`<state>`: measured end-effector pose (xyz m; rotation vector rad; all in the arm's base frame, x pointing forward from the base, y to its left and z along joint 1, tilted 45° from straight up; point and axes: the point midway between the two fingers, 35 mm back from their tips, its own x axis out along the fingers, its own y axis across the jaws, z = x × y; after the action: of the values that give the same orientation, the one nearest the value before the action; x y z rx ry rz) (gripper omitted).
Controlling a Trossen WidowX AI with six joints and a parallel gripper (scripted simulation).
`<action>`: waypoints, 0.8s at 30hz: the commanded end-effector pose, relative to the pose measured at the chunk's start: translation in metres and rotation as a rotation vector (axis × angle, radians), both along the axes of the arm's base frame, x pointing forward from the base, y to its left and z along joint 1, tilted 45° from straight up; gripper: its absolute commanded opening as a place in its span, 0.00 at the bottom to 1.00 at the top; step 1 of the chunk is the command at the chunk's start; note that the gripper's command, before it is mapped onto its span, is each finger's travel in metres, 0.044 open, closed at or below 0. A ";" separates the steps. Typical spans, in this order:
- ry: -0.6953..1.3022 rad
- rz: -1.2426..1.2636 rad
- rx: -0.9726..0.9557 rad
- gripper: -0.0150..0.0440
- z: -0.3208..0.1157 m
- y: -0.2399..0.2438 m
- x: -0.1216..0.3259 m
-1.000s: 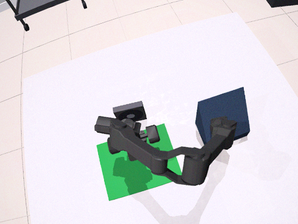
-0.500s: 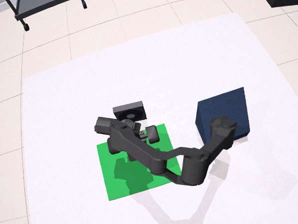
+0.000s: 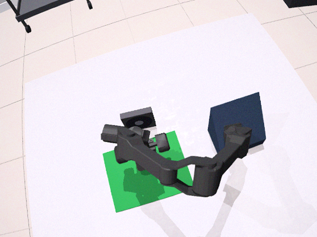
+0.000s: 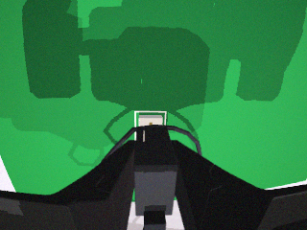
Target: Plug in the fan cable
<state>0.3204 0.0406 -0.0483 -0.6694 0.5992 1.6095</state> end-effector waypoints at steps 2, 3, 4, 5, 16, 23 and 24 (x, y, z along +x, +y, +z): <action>0.003 -0.006 0.006 0.25 -0.002 0.002 0.000; 0.003 -0.006 0.006 0.25 -0.002 0.003 0.000; 0.003 -0.006 0.006 0.25 -0.003 0.003 0.000; 0.003 -0.006 0.006 0.25 -0.003 0.004 -0.001; 0.003 -0.006 0.006 0.25 -0.008 0.009 -0.001; 0.003 -0.006 0.006 0.25 -0.011 0.012 -0.002; 0.003 -0.006 0.006 0.25 -0.011 0.012 -0.002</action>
<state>0.3190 0.0496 -0.0577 -0.6654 0.5978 1.6068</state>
